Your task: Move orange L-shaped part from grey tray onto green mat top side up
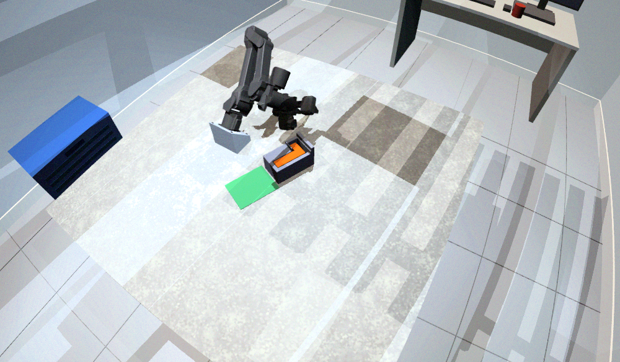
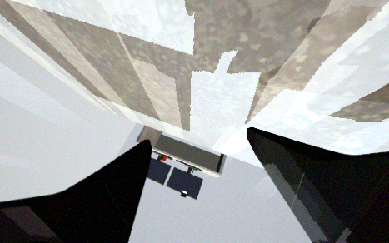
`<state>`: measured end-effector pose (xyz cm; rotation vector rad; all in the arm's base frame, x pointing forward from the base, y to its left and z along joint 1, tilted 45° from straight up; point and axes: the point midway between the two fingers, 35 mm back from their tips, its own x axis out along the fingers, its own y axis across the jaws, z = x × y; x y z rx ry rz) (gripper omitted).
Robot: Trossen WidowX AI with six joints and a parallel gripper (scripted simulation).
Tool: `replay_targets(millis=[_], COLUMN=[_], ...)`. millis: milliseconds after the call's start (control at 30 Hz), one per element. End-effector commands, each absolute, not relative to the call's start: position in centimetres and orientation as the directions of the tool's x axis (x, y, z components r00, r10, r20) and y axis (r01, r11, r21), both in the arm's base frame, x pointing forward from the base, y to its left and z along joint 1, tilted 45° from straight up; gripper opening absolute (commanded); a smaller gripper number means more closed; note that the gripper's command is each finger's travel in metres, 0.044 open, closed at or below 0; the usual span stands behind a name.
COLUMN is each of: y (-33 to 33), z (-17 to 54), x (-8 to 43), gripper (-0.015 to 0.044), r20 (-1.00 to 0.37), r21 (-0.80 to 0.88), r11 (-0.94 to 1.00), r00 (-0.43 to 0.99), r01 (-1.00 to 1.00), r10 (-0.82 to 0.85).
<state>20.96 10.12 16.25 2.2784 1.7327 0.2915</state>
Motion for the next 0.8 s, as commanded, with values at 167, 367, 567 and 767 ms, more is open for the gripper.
replay_targets(millis=[167,367,567,767], y=[8.8,6.3,4.0,1.5], z=[16.1,14.8,12.8,12.4], x=[25.1,30.9,33.9,36.3], gripper=[0.0242,0.0180,0.0180,0.0180], r20=[-0.022,-0.150,-0.354,-0.517], r21=[0.435,0.625,0.745,0.777], r11=[-0.319,-0.302,-0.088,0.157], r00=[0.363,0.491,0.503,0.477], r01=[0.842,0.719,0.661,0.610], r10=[0.931,0.858,0.788,0.710])
